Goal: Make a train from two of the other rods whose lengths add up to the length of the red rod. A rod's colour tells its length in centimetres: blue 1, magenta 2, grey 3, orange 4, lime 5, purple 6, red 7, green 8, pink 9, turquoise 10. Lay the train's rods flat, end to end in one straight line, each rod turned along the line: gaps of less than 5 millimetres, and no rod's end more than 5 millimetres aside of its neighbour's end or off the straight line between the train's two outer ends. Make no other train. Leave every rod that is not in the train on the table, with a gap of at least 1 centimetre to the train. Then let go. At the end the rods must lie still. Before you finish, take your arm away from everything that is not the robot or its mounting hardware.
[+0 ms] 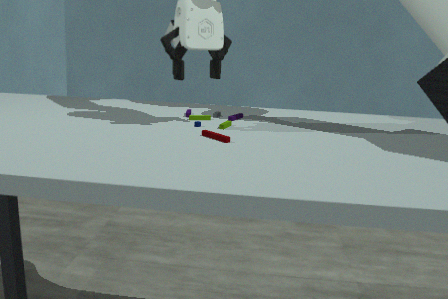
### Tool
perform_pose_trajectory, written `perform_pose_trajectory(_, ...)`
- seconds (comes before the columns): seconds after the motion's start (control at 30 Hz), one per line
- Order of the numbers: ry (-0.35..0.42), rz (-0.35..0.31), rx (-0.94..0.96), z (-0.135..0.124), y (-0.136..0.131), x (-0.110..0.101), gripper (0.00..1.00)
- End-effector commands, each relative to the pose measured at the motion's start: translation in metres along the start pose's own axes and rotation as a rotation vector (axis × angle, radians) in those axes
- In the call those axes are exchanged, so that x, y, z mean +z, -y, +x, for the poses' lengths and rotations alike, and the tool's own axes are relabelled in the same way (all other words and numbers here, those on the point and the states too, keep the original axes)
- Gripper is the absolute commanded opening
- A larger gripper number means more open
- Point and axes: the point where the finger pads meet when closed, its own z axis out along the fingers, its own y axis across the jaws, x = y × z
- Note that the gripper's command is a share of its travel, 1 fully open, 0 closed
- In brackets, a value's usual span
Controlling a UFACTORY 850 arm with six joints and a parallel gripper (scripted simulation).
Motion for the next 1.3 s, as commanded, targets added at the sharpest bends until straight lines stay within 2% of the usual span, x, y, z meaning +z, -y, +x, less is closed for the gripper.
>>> perform_pose_trajectory(0.0, -0.008, 0.011, 0.167, 0.005, -0.001, 0.001, 1.0)
perform_pose_trajectory(0.13, -0.008, 0.011, 0.223, 0.006, -0.002, 0.001, 1.0)
perform_pose_trajectory(0.2, -0.007, 0.011, 0.327, 0.009, -0.003, 0.002, 1.0)
perform_pose_trajectory(0.63, -0.003, 0.011, 0.68, 0.02, -0.006, 0.004, 1.0)
perform_pose_trajectory(0.7, -0.003, 0.011, 0.68, 0.02, -0.006, 0.004, 1.0)
perform_pose_trajectory(0.73, -0.003, 0.011, 0.759, 0.022, -0.007, 0.005, 1.0)
perform_pose_trajectory(1.2, 0.001, 0.011, 1.138, 0.033, -0.012, 0.007, 1.0)
perform_pose_trajectory(1.27, 0.001, 0.011, 1.138, 0.033, -0.012, 0.007, 1.0)
